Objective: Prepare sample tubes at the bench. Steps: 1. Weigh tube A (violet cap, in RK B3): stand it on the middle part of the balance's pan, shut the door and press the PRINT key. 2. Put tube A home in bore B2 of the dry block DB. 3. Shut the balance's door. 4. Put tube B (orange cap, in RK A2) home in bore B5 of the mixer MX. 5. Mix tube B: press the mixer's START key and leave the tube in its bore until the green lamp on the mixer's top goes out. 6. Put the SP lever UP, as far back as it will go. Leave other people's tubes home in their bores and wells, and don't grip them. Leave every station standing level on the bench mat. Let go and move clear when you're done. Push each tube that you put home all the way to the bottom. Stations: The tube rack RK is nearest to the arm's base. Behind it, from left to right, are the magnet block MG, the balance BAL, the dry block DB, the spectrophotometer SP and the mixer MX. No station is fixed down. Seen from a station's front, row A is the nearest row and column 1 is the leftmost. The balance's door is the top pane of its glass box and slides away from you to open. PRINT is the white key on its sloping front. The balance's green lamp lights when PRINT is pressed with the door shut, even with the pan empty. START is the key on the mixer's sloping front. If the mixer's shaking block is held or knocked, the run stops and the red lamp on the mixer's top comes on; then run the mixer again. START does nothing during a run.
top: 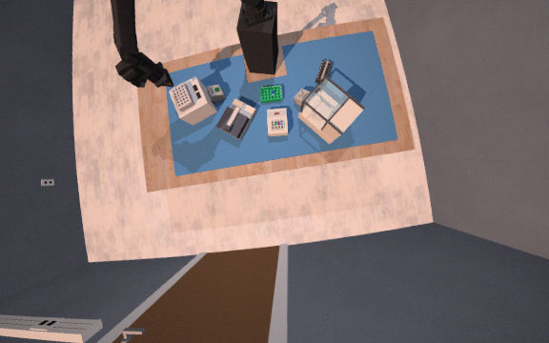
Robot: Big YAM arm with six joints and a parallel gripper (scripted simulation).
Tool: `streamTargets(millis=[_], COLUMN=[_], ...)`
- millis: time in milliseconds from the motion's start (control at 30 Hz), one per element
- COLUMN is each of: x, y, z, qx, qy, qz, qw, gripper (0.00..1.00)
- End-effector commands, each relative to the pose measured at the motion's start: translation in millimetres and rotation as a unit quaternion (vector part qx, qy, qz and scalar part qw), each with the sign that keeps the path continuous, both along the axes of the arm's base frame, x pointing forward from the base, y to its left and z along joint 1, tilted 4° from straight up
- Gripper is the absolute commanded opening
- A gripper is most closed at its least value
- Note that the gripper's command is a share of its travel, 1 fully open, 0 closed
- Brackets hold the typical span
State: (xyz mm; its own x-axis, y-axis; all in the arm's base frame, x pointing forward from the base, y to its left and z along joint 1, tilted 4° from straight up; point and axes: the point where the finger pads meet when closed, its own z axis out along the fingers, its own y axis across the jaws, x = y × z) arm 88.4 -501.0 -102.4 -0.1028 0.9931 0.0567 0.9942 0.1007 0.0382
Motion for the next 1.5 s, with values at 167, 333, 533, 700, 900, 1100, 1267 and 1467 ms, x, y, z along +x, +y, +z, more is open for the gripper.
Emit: streamTargets(millis=[167, 333, 533, 700, 900, 1100, 1267, 1467], x=[7.8, 7.1, 7.4, 2.9, 6.2, 6.4, 6.5, 9.4], y=[-6, 0, -2, -8, 8, 10, 11, -8], z=[13, 2, 11, 9, -11, -21, -29, -4], qx=[-0.021, -0.009, -0.018, -0.016, 0.001, 0.001, 0.001, -0.027], qy=[-0.003, -0.001, -0.002, -0.002, 0.001, 0.001, 0.001, -0.004], qz=[-0.001, 0.0, 0.0, -0.001, 0.0, 0.0, 0.0, -0.001], qw=[1.0, 1.0, 1.0, 1.0, 1.0, 1.0, 1.0, 1.0], gripper=[0.09, 0.09, 0.09, 0.09, 0.09, 0.09, 0.09, 0.09])
